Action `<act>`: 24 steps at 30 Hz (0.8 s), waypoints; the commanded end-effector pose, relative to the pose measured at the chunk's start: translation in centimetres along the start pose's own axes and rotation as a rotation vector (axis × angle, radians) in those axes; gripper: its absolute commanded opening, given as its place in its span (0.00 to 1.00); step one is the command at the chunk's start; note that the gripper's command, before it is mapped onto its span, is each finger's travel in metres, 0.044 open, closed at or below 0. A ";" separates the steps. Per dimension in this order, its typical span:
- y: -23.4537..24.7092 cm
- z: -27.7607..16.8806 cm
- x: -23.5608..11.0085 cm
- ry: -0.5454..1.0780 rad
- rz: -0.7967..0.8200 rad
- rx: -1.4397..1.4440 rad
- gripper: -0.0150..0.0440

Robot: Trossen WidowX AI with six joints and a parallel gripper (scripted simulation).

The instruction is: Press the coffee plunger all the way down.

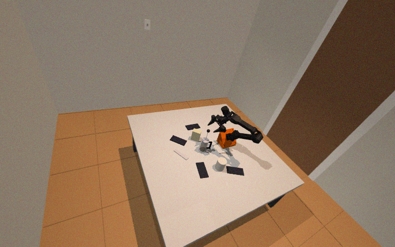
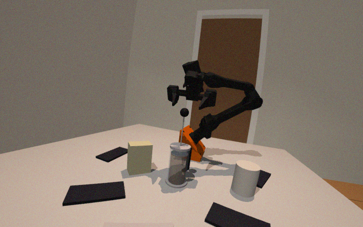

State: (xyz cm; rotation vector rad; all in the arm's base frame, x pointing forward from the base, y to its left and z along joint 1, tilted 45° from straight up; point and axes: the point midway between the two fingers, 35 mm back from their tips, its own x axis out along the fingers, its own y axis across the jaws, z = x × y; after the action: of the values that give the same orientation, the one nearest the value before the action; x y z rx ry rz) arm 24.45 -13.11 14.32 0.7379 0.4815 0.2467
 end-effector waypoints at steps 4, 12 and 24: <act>0.0 -0.3 1.2 0.006 -0.003 0.006 1.00; 0.1 -0.3 2.4 0.001 0.000 0.007 1.00; 0.3 -0.2 3.0 -0.003 0.003 0.008 0.69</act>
State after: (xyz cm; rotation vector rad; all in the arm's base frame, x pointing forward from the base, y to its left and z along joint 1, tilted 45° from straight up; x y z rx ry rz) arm 26.93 -11.80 13.64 0.7392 0.4726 0.2507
